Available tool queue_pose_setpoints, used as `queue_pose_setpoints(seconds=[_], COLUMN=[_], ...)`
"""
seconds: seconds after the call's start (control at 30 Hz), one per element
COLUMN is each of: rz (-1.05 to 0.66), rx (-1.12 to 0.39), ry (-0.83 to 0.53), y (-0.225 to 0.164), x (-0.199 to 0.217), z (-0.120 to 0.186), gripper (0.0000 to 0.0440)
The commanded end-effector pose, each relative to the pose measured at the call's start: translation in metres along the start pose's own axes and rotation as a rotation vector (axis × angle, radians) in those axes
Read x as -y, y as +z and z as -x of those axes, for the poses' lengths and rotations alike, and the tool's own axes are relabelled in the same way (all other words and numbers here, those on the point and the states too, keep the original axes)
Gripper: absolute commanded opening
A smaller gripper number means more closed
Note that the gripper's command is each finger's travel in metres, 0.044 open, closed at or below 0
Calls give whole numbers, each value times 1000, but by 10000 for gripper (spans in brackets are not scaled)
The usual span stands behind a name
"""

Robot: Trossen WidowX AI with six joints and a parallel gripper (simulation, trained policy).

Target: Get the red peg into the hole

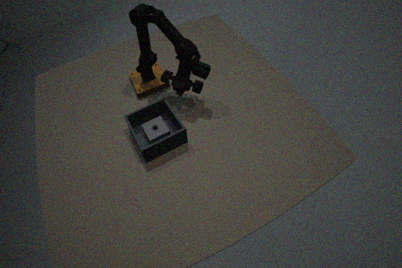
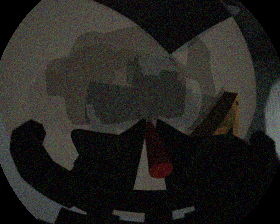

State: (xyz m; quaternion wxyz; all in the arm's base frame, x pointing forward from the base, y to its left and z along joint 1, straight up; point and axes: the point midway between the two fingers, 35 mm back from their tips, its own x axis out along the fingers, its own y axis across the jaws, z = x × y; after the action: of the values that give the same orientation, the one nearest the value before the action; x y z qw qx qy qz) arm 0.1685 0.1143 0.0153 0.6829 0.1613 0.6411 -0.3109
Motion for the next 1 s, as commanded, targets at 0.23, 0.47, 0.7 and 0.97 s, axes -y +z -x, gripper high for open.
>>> queue_pose_setpoints(seconds=[0.23,0.47,0.7,0.97], rz=[-10,-58,-146,-248], rx=[88,140,182,217], ry=[30,55,66,74], y=[27,49,76,114], x=[4,6,12,18], z=[44,75,94,102], gripper=[0,0,0,0])
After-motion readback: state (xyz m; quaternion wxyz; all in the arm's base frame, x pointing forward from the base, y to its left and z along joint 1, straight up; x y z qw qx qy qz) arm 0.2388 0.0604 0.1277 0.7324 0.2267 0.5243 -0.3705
